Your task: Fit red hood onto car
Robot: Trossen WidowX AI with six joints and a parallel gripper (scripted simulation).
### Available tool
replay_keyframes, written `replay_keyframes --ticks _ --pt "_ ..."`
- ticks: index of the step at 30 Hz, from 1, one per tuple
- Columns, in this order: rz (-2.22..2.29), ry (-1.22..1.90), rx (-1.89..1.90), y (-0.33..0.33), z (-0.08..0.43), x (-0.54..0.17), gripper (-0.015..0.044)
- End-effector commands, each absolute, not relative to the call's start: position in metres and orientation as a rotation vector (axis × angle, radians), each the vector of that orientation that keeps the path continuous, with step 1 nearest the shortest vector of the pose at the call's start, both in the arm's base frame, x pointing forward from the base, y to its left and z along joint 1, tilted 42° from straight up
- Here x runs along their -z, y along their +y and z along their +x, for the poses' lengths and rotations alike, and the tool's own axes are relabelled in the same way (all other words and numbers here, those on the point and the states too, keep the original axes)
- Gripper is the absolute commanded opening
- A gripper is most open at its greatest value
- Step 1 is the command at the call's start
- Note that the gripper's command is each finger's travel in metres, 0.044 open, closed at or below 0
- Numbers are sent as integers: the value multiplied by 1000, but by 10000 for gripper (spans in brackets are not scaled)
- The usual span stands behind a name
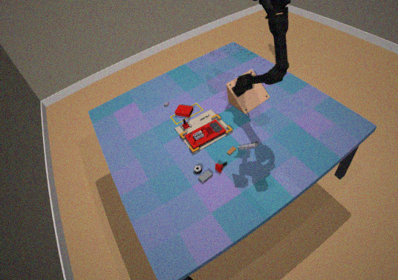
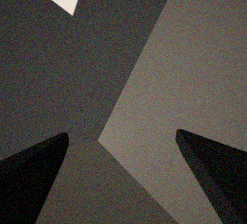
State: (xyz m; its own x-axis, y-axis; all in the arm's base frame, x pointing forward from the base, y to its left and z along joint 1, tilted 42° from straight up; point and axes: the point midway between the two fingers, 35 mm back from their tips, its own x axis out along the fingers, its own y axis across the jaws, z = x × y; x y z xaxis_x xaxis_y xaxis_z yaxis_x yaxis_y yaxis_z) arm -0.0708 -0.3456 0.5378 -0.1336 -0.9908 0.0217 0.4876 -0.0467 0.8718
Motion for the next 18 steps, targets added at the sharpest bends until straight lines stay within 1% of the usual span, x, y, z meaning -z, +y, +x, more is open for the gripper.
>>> replay_keyframes --ticks 1,9,18 --pt "839 -797 1502 -372 -53 -509 440" --pt "969 -532 1461 -416 -6 -443 440" --pt "1082 -255 1371 -440 51 -374 440"
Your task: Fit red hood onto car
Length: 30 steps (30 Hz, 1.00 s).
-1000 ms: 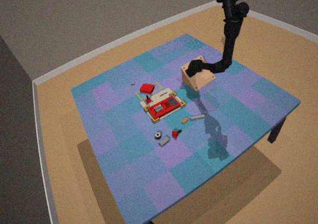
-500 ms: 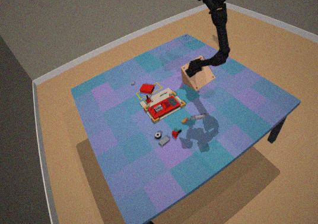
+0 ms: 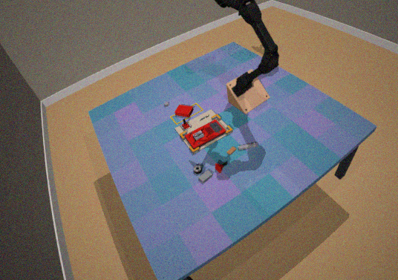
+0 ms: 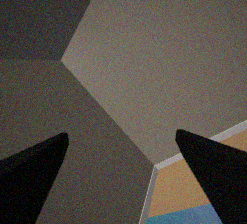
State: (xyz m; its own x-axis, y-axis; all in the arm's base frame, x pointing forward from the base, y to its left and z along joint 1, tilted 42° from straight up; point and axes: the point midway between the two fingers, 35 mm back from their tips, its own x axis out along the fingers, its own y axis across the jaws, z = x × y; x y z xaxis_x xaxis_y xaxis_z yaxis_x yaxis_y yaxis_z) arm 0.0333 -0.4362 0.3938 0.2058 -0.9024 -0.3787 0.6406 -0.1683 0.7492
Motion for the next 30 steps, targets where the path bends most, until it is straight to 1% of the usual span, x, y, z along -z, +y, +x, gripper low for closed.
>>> replay_keyframes --ticks 1,5,13,19,30 --pt "1094 -239 1362 -440 56 -370 440" --pt "1131 -168 1331 -443 74 -350 440" --pt "1207 95 1261 -444 125 -277 440" --pt "1231 224 1218 -440 147 -243 440" --pt "1301 672 993 -398 222 -125 440"
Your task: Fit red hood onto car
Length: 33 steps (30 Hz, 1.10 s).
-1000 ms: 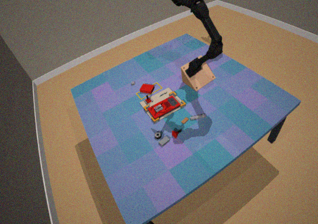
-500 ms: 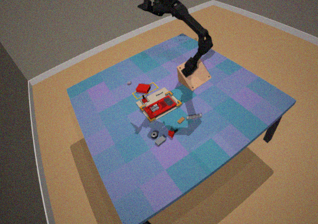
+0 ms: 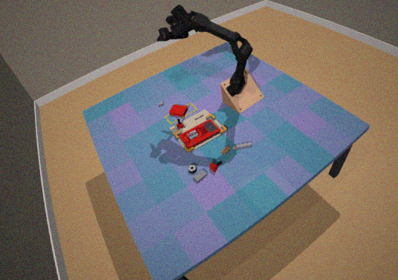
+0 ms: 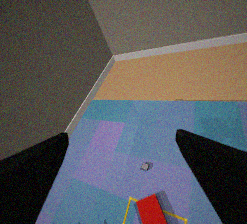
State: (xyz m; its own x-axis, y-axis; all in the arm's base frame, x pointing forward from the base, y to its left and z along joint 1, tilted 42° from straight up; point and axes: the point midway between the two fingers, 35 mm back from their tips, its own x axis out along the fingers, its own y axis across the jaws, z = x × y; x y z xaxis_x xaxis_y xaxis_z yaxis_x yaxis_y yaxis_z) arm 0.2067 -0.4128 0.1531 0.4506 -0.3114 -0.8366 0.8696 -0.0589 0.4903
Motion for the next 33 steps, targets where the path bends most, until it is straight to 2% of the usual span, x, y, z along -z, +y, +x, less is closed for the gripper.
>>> replay_keyframes --ticks 1,14,25,33 --pt "1305 712 970 -392 227 -115 440" --pt "1340 1220 622 -288 284 6 440" --pt "1348 1641 284 -170 292 88 440" --pt "1349 1666 263 -162 291 93 440"
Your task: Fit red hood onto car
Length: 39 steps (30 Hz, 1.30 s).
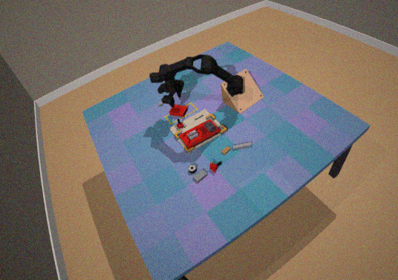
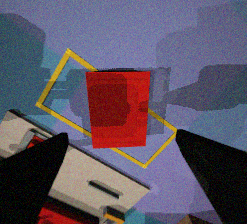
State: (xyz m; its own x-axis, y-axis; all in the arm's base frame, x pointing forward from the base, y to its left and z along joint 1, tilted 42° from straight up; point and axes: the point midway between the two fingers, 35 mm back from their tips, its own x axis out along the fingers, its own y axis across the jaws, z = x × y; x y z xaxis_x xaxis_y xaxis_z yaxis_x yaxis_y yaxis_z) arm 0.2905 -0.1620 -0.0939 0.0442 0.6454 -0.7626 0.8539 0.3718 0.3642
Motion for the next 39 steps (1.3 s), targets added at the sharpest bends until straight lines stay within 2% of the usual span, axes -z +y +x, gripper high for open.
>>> replay_keyframes --ticks 1,39 --pt "1349 1666 263 -162 291 93 440" --pt "1349 1666 262 -144 294 115 440"
